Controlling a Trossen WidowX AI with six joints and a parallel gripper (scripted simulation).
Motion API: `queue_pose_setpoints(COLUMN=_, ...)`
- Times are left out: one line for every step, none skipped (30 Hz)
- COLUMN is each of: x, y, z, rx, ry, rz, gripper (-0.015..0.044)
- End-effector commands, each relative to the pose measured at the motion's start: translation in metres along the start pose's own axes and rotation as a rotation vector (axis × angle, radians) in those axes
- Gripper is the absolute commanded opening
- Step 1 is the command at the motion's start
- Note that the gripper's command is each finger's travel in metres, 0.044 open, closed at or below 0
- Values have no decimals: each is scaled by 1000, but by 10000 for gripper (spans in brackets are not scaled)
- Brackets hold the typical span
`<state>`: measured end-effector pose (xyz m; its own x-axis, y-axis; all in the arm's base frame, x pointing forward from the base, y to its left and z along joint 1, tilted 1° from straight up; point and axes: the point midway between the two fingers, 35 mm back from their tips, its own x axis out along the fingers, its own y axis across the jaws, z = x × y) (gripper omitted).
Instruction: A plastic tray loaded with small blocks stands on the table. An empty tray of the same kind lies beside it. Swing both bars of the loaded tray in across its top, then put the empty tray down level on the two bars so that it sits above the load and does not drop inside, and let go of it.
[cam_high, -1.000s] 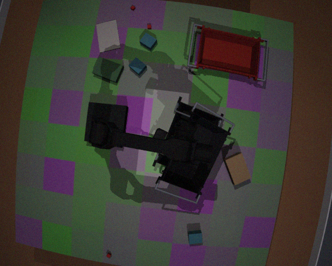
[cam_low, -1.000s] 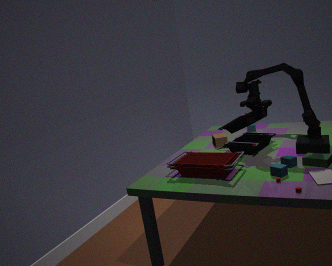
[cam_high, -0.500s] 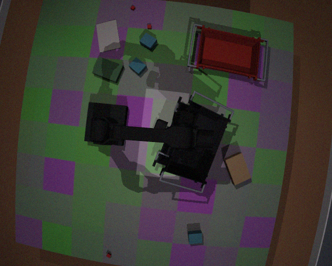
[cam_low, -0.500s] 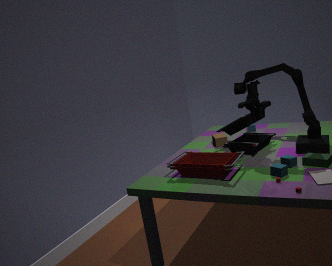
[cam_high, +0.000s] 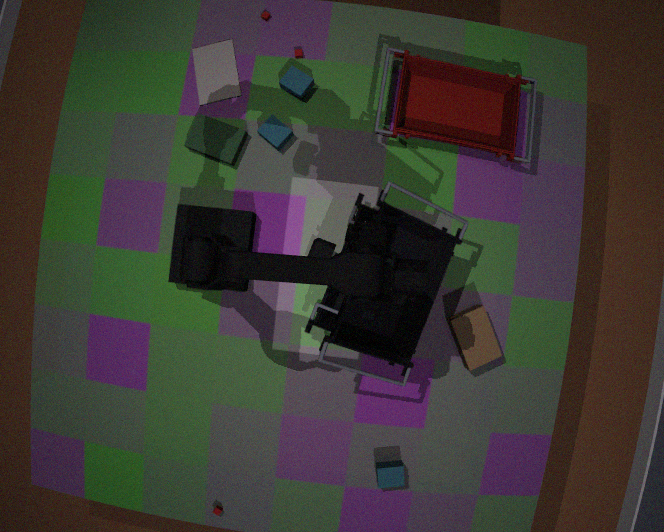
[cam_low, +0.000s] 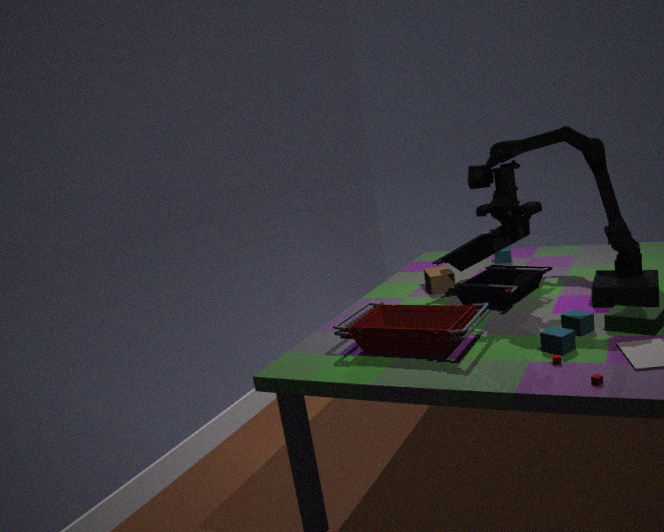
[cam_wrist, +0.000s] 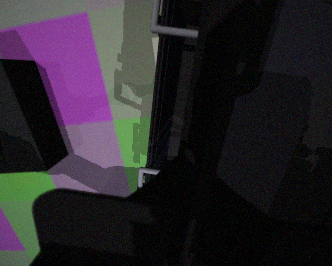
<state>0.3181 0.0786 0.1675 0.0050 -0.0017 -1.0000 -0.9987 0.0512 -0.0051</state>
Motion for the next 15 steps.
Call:
queue_pose_setpoints(x=0, y=-1, z=0, rx=3, ry=-1, rz=-8, gripper=0)
queue_pose_setpoints(x=0, y=-1, z=0, rx=3, ry=-1, rz=-8, gripper=0)
queue_pose_setpoints(x=0, y=-1, z=0, rx=3, ry=-1, rz=-8, gripper=0)
queue_pose_setpoints(x=0, y=-1, z=0, rx=3, ry=-1, rz=-8, gripper=0)
queue_pose_setpoints(x=0, y=-1, z=0, rx=3, ry=-1, rz=-8, gripper=0)
queue_pose_setpoints(x=0, y=-1, z=0, rx=3, ry=-1, rz=-8, gripper=0)
queue_pose_setpoints(x=0, y=-1, z=0, rx=3, ry=-1, rz=-8, gripper=0)
queue_pose_setpoints(x=0, y=-1, z=1, rx=3, ry=-1, rz=-8, gripper=0)
queue_pose_setpoints(x=0, y=-1, z=1, rx=3, ry=-1, rz=-8, gripper=0)
queue_pose_setpoints(x=0, y=-1, z=1, rx=3, ry=-1, rz=-8, gripper=0)
queue_pose_setpoints(x=0, y=-1, z=2, rx=3, ry=-1, rz=-8, gripper=0)
queue_pose_setpoints(x=0, y=-1, z=2, rx=3, ry=-1, rz=-8, gripper=0)
queue_pose_setpoints(x=0, y=-1, z=2, rx=3, ry=-1, rz=-8, gripper=0)
queue_pose_setpoints(x=0, y=-1, z=2, rx=3, ry=-1, rz=-8, gripper=0)
queue_pose_setpoints(x=0, y=-1, z=2, rx=3, ry=-1, rz=-8, gripper=0)
